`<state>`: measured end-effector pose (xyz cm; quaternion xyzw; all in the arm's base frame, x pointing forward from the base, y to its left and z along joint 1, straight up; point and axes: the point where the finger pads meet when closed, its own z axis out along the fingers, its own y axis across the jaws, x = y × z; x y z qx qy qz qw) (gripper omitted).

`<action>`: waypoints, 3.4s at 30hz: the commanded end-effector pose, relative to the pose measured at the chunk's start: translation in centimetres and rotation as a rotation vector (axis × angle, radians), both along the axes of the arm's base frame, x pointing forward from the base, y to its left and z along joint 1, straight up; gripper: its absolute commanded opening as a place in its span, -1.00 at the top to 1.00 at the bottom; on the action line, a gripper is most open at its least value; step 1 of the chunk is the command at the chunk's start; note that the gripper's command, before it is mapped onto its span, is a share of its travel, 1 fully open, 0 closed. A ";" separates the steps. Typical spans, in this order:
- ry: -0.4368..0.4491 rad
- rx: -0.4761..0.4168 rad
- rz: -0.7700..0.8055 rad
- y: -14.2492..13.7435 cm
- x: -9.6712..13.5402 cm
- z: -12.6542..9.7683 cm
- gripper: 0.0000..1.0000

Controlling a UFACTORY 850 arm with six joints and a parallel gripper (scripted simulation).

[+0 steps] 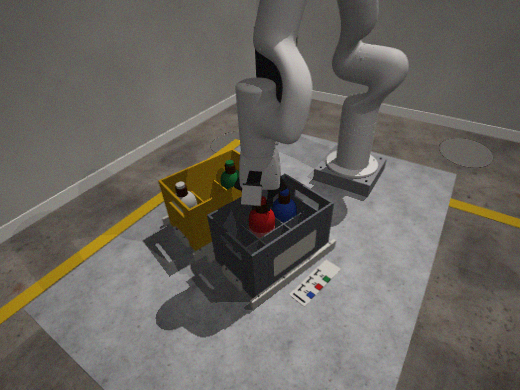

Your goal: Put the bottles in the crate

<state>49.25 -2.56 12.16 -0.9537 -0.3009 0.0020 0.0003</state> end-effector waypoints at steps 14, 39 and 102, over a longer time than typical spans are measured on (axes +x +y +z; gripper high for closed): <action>-0.002 0.000 0.000 0.0 0.1 -0.7 1.00; -0.002 0.000 0.000 0.0 0.1 -1.5 1.00; -0.002 0.000 0.000 0.0 0.1 -1.8 -0.29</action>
